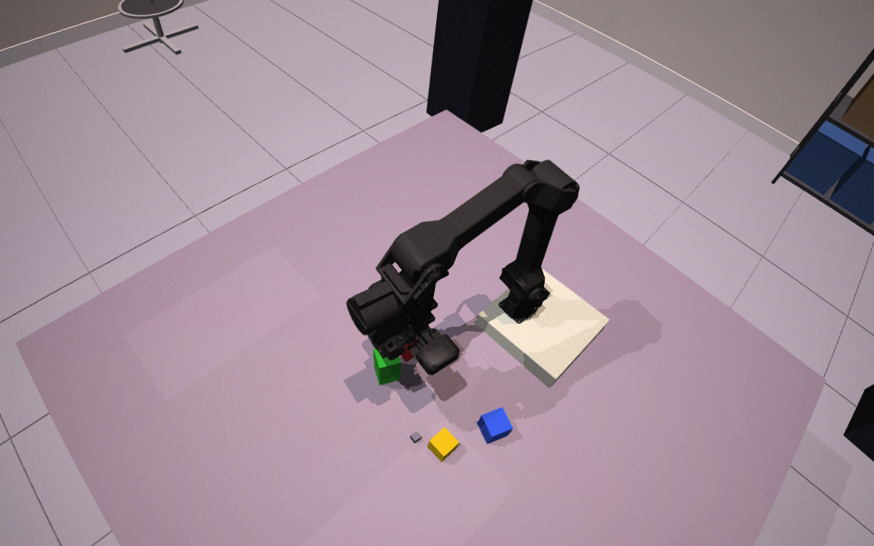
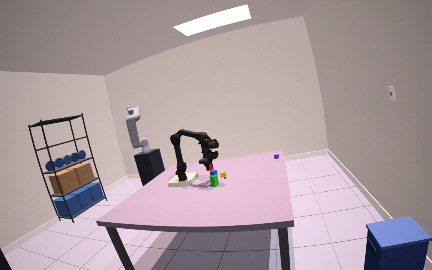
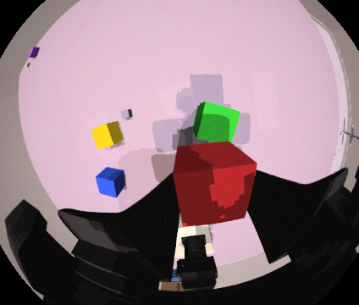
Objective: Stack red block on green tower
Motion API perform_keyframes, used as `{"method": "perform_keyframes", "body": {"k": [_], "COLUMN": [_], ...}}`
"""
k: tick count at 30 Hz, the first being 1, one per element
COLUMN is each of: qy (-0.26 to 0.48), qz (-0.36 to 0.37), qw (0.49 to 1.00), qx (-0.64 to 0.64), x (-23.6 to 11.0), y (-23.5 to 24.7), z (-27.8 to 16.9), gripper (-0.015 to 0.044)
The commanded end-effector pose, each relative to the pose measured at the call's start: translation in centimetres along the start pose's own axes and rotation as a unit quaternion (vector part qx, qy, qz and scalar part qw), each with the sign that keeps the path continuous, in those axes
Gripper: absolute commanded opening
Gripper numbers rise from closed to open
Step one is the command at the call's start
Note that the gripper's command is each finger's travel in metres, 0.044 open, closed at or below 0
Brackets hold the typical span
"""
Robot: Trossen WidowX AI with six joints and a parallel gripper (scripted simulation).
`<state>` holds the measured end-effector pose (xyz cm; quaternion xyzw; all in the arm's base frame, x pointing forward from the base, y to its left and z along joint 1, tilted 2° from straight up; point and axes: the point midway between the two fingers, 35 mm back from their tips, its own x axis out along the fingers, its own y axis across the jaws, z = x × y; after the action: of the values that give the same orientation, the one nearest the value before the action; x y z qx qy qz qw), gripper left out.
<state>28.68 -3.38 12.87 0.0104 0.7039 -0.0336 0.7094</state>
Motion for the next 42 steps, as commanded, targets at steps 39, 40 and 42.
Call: {"method": "perform_keyframes", "body": {"k": [39, 40, 42], "qy": [-0.004, -0.004, -0.004], "qz": [-0.001, -0.001, -0.001], "qw": [1.0, 1.0, 1.0], "qx": [-0.002, -0.002, -0.002], "x": [3.9, 3.9, 3.9], "y": [-2.6, -2.6, -2.6], "z": [2.9, 2.9, 2.9], "gripper": [0.0, 0.0, 0.0]}}
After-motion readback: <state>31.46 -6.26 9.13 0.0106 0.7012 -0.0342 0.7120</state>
